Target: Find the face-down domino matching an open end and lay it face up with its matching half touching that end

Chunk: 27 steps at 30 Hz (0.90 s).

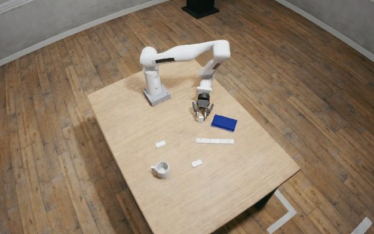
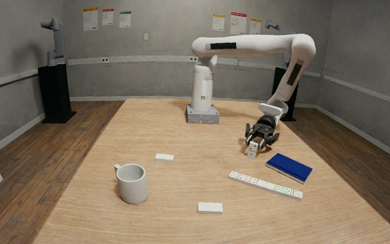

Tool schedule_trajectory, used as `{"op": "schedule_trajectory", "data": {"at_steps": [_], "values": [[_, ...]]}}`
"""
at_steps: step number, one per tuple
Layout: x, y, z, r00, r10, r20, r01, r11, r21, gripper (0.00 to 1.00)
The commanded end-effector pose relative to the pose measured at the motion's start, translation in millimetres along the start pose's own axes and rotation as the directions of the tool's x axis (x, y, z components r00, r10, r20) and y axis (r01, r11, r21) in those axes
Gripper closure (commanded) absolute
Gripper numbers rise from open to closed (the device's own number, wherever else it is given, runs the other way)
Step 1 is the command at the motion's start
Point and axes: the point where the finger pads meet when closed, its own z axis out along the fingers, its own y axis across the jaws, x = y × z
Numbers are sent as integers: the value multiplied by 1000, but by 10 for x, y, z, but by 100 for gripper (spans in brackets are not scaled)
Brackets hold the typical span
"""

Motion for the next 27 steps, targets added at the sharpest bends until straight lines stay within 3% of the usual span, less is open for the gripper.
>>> {"op": "schedule_trajectory", "data": {"at_steps": [1, 13, 27], "values": [[29, -3, -40, 1000, 6, -2, -6, 1000, 2, 51], [282, 4, -474, 1000, 6, -1, -6, 1000, 2, 51], [381, 0, -656, 1000, 8, 0, -8, 1000, 1, 51]]}}
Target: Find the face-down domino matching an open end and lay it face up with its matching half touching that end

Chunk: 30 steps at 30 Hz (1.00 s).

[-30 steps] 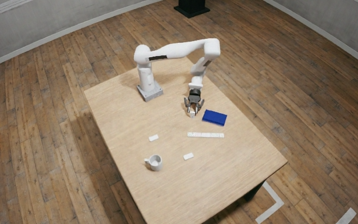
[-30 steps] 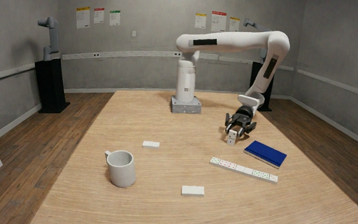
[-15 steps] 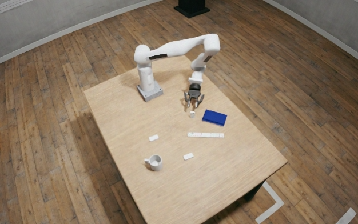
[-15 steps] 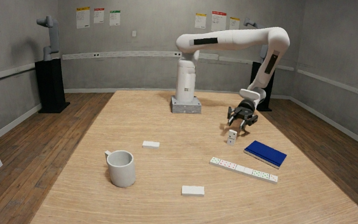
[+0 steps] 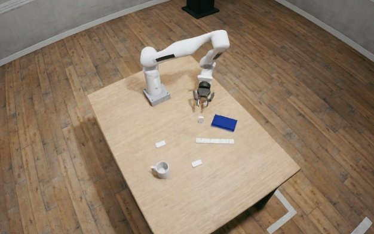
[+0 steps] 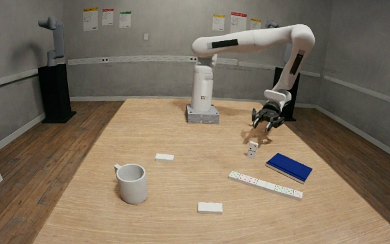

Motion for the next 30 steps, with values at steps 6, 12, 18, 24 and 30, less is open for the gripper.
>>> {"op": "schedule_trajectory", "data": {"at_steps": [6, 12, 18, 24, 30], "values": [[42, -21, -40, 1000, 1, -4, -1, 1000, 4, 51], [57, -16, -26, 1000, -1, -5, 1, 1000, 4, 51], [90, -21, 2, 1000, -1, -5, 1, 1000, 4, 51], [127, -25, 34, 1000, -1, -4, 1, 1000, 5, 51], [212, -33, 109, 1000, -1, -4, 1, 1000, 5, 51]]}}
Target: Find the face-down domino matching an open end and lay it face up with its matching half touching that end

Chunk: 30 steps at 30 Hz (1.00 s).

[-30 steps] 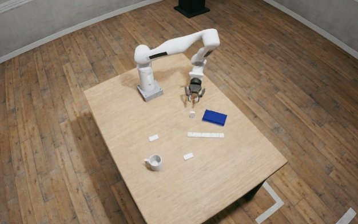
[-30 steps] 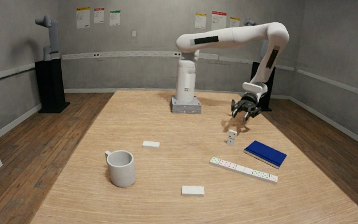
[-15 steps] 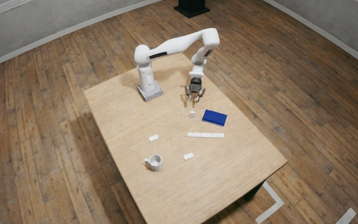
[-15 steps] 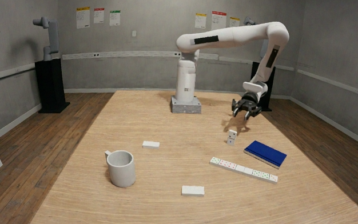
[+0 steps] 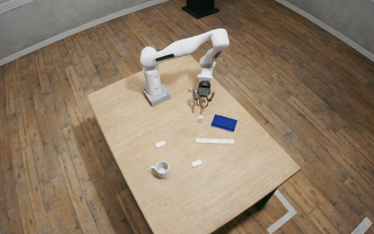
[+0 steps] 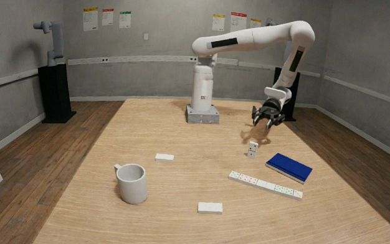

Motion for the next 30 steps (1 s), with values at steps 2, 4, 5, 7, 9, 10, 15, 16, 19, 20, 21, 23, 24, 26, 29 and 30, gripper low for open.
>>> {"op": "schedule_trajectory", "data": {"at_steps": [2, 4, 5, 7, 9, 10, 15, 16, 19, 20, 21, 23, 24, 26, 29, 30], "values": [[110, -21, 87, 1000, 2, -3, -2, 1000, 1, 51], [152, -22, 123, 1000, 2, -3, -2, 1000, 1, 51], [174, -22, 143, 1000, 2, -3, -2, 1000, 1, 51], [222, -21, 185, 1000, 2, -3, -2, 1000, 1, 51], [222, -21, 185, 1000, 2, -3, -2, 1000, 1, 51], [248, -20, 208, 1000, 2, -3, -2, 1000, 0, 51], [396, -7, 338, 1000, 1, -3, -1, 1000, 0, 51], [429, -2, 367, 1000, 1, -3, -1, 1000, -1, 51], [473, 6, 413, 1000, 0, 17, 0, 1000, -2, 51], [472, 6, 416, 1000, -1, 30, 1, 1000, -2, 51], [472, 6, 420, 999, -1, 43, 2, 1000, -2, 51], [472, 6, 426, 998, -3, 69, 3, 1000, -1, 51], [472, 6, 428, 997, -3, 83, 3, 1000, 0, 51], [472, 6, 428, 997, -3, 83, 3, 1000, 0, 51], [474, 5, 434, 992, -5, 126, 5, 1000, 3, 51], [475, 5, 436, 990, -6, 141, 5, 1000, 4, 51]]}}
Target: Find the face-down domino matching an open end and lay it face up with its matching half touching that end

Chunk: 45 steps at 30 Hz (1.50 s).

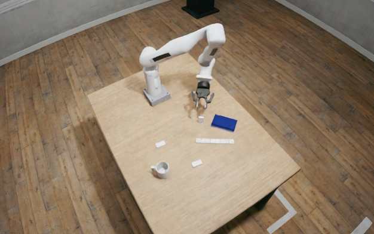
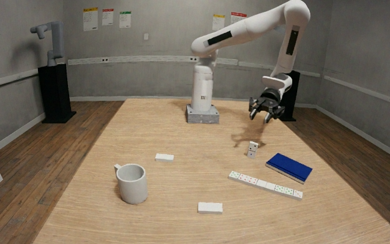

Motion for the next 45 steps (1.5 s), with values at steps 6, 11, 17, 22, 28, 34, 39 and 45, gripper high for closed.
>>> {"op": "schedule_trajectory", "data": {"at_steps": [6, 11, 17, 22, 28, 34, 39, 45], "values": [[37, -8, 44, 991, 3, 135, -3, 1000, 2, 51], [38, -7, 60, 976, -2, 217, 0, 1000, 5, 51], [41, -9, 72, 959, -5, 283, 2, 1000, 9, 51], [40, -6, 89, 932, -10, 362, 6, 1000, 12, 51], [47, -10, 104, 892, -15, 451, 7, 1000, 20, 51], [44, -10, 117, 864, -18, 503, 9, 1000, 20, 51], [57, -37, 124, 826, -19, 564, 4, 1000, 28, 51], [60, -42, 141, 780, -22, 625, 6, 1000, 29, 51]]}}
